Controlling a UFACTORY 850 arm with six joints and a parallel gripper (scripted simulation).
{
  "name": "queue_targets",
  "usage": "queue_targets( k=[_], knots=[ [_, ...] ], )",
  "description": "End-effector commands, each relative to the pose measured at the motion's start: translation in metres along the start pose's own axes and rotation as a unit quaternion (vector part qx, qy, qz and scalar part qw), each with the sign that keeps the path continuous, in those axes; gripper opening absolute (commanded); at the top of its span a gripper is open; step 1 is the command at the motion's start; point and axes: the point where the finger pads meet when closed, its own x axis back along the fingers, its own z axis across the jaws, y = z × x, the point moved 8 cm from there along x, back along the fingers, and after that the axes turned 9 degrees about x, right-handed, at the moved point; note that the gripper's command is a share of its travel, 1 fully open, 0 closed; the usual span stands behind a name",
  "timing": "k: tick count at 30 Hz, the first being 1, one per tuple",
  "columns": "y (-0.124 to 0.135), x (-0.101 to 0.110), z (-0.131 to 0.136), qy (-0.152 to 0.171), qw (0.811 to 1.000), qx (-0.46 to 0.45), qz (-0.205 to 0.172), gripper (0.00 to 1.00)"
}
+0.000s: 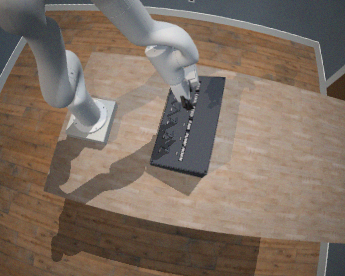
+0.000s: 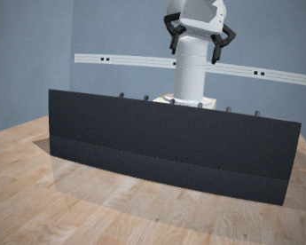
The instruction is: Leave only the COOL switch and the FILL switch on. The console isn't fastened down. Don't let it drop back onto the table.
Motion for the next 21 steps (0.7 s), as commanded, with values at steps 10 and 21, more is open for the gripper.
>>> queue_targets(
  k=[10,21],
  knots=[
    [-0.008,0.015,-0.070,-0.011,0.998,-0.064,-0.010,1.00],
    [0.000,0.036,-0.144,-0.023,0.991,-0.130,-0.025,1.00]
  ],
)
